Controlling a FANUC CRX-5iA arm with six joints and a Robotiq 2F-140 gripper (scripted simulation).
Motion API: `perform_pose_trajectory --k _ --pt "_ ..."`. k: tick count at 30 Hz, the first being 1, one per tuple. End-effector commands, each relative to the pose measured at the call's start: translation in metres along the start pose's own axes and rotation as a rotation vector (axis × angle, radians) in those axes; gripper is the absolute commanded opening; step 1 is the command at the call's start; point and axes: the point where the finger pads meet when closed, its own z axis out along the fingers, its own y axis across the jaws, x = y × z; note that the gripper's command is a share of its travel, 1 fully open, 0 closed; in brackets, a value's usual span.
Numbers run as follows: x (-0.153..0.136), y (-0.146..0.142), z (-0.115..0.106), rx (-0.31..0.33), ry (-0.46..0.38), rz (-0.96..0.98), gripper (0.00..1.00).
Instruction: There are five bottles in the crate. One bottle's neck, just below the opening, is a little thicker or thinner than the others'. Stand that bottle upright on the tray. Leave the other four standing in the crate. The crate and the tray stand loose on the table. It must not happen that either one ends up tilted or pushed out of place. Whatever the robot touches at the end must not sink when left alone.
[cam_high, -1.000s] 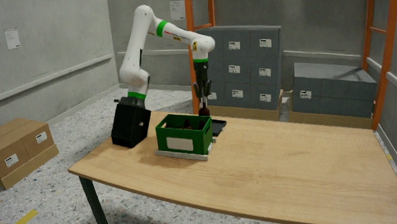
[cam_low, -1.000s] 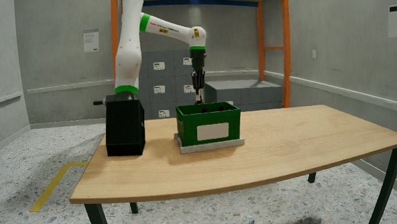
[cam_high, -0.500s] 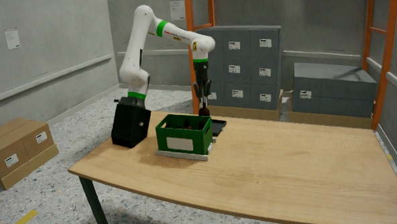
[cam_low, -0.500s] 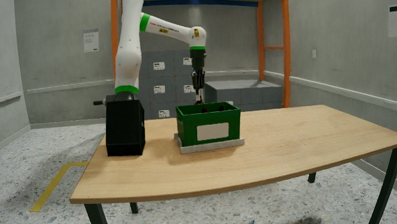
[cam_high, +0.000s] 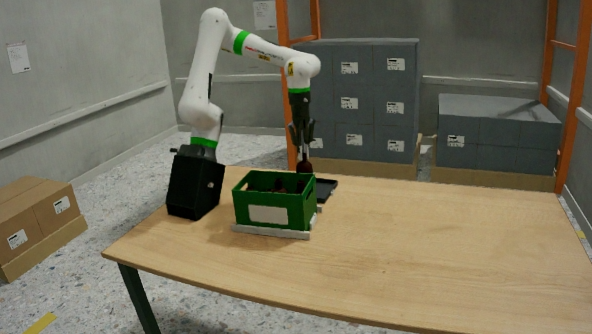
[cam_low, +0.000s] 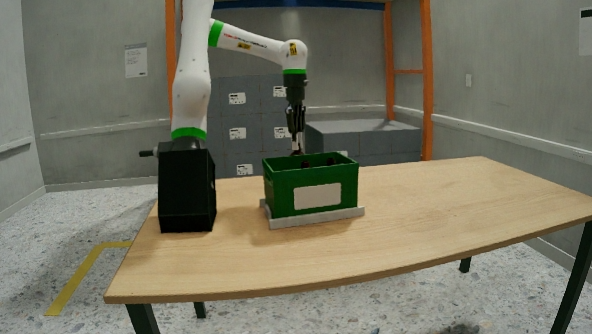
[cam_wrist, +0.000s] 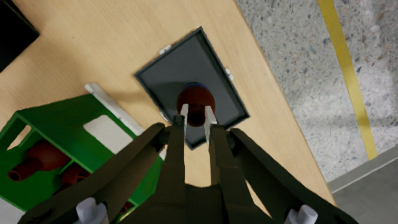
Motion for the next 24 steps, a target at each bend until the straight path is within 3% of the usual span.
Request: perform_pose_trajectory --k 1,24 --pt "-0.0004 0.0003 -0.0007 -0.001 -0.001 0.000 0.10" --pt "-0.0005 0.0003 0.0026 -0.001 -0.001 0.000 0.10"
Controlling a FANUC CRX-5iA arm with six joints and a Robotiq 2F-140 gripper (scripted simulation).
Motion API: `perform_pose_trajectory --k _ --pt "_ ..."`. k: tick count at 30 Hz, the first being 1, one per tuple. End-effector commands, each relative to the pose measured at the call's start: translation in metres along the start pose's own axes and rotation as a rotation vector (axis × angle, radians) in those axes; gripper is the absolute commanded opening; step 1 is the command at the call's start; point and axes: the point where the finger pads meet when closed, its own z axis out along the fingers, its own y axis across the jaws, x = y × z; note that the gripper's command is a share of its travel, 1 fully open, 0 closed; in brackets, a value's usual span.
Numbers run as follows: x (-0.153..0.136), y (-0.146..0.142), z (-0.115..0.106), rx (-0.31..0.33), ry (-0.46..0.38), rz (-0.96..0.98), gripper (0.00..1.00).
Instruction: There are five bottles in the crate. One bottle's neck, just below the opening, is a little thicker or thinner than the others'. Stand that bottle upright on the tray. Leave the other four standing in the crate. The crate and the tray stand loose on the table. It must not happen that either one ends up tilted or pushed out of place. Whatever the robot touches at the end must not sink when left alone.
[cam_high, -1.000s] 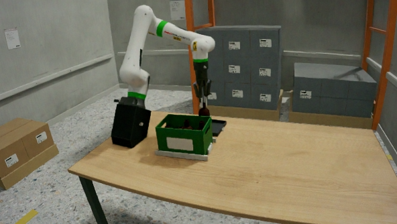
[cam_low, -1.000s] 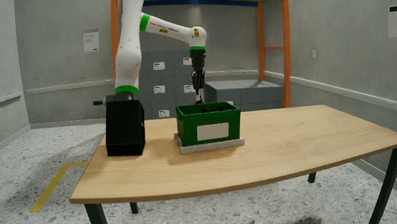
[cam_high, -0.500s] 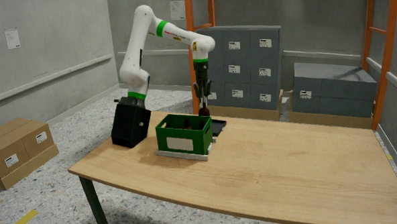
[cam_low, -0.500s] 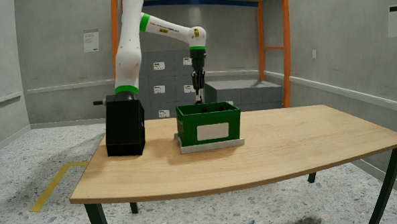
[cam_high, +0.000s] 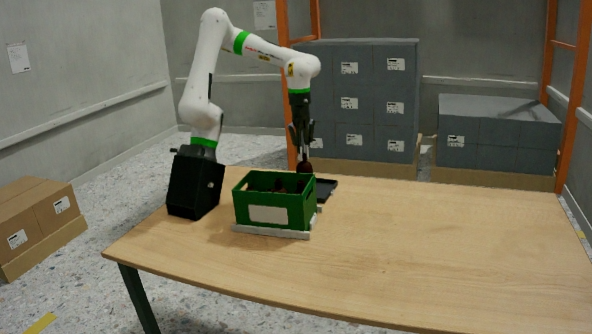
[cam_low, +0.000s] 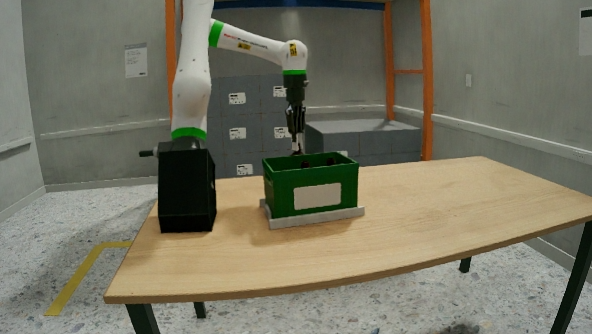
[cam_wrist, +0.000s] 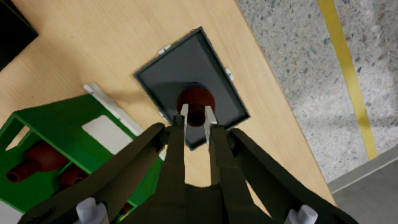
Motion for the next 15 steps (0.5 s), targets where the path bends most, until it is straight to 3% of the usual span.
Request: perform_pose_trajectory --k 1,15 --pt "-0.0005 0.0003 0.0002 -0.001 -0.001 0.000 0.10" --pt "-0.0005 0.0004 0.0056 -0.001 -0.001 0.000 0.10"
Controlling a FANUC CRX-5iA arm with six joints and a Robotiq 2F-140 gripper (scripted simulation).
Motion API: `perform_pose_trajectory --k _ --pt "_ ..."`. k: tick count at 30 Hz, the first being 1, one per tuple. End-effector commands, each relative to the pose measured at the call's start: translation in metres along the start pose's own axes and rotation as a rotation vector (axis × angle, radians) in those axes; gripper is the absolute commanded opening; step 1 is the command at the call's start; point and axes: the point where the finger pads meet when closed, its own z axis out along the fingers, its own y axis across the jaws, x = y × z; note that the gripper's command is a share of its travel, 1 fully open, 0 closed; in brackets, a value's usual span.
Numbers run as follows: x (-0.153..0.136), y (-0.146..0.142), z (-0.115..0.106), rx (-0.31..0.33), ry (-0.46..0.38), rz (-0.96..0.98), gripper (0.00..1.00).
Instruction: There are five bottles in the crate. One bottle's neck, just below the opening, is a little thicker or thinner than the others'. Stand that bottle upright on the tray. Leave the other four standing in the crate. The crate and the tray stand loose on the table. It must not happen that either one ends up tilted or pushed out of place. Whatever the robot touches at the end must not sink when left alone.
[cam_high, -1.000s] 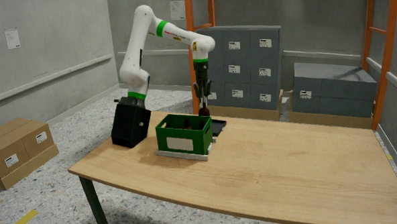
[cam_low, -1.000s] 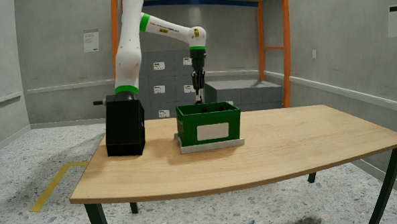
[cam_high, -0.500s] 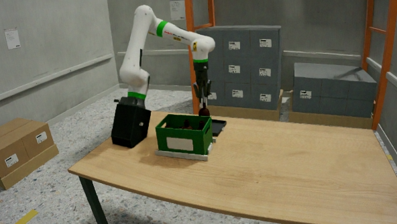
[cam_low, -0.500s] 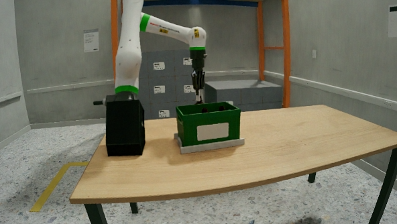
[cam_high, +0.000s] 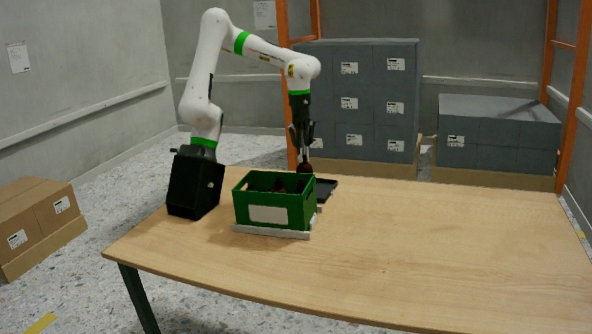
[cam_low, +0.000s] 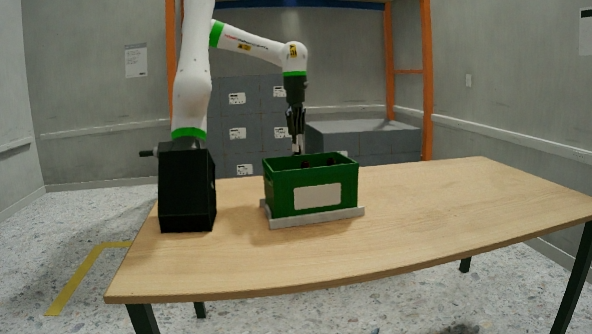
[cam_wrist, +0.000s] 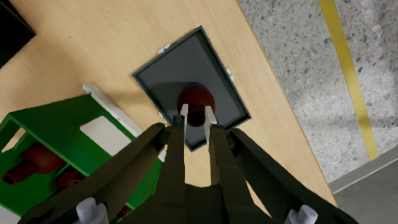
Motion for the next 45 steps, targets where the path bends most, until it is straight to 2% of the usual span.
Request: perform_pose_trajectory --k 1,45 --pt "-0.0005 0.0003 0.0005 -0.001 -0.001 0.000 0.10" --pt "-0.0005 0.0004 0.0101 -0.001 -0.001 0.000 0.10"
